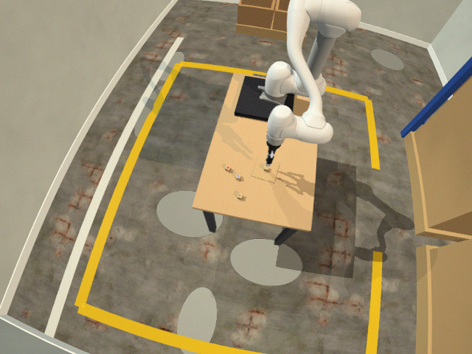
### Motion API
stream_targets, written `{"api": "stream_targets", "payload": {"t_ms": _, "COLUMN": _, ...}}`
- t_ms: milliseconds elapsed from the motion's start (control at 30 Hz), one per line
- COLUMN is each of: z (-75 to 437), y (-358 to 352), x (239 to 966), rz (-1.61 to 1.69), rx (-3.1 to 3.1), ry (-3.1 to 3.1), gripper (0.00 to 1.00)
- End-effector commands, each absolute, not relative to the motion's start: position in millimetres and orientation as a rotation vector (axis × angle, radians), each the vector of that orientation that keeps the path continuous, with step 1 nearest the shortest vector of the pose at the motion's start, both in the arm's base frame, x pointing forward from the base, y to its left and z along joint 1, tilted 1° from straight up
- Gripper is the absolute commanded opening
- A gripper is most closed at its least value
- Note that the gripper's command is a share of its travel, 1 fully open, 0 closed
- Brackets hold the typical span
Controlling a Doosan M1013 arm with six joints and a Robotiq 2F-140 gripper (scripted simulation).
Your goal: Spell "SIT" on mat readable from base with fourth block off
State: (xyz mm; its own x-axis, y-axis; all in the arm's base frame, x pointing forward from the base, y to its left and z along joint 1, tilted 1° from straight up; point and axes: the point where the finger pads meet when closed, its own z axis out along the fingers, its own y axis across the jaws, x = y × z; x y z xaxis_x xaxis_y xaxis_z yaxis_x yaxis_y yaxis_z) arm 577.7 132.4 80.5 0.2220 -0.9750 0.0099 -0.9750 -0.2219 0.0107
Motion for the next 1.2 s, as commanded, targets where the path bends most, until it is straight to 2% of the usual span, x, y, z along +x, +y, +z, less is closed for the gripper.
{"api": "stream_targets", "payload": {"t_ms": 0, "z": 83.9, "y": 132.4, "x": 577.7, "rz": 0.001, "rx": 2.444, "ry": -1.950, "gripper": 0.25}}
{"api": "stream_targets", "payload": {"t_ms": 167, "z": 87.5, "y": 132.5, "x": 577.8, "rz": 0.001, "rx": 2.444, "ry": -1.950, "gripper": 0.25}}
{"api": "stream_targets", "payload": {"t_ms": 200, "z": 87.5, "y": 132.5, "x": 577.8, "rz": 0.001, "rx": 2.444, "ry": -1.950, "gripper": 1.00}}
{"api": "stream_targets", "payload": {"t_ms": 1167, "z": 87.4, "y": 128.6, "x": 582.3, "rz": 0.003, "rx": 2.342, "ry": -2.073, "gripper": 1.00}}
